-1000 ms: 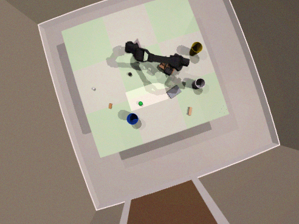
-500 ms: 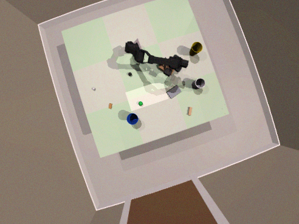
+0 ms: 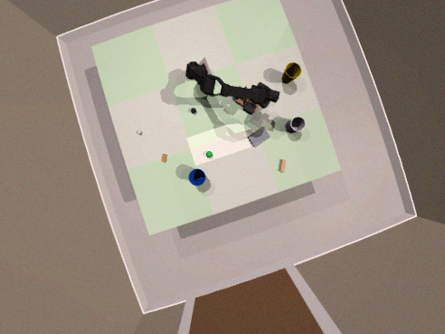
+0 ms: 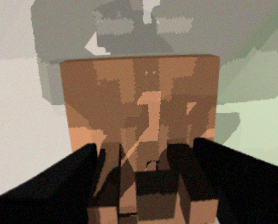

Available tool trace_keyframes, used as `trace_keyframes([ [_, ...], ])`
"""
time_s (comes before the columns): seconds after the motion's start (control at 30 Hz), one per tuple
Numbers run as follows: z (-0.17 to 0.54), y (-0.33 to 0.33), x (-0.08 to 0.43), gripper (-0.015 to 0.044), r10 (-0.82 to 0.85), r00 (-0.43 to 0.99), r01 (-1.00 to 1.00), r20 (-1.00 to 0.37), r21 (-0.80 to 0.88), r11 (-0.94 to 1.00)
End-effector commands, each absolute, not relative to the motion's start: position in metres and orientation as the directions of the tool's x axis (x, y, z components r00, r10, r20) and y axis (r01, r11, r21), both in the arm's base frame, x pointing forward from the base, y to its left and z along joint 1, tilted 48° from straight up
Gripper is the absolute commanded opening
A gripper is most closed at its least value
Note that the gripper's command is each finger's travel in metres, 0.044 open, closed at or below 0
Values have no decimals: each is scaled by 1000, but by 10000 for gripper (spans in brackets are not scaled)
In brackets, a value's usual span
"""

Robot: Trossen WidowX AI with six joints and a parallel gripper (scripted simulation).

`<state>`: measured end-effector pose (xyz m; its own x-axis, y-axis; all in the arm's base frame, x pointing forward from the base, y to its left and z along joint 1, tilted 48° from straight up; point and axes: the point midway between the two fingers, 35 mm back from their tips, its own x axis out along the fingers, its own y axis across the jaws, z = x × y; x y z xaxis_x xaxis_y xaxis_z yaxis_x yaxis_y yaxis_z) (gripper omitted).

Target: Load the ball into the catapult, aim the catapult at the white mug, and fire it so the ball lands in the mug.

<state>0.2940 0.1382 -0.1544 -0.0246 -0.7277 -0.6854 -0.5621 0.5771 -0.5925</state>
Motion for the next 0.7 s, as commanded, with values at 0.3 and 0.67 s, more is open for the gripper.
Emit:
trace_keyframes([
  [0.3, -154, 139, 294, 289, -727, -23, -562, -686, -593, 577],
  [0.67, -93, 206, 297, 440, -724, -25, -564, -689, -589, 580],
])
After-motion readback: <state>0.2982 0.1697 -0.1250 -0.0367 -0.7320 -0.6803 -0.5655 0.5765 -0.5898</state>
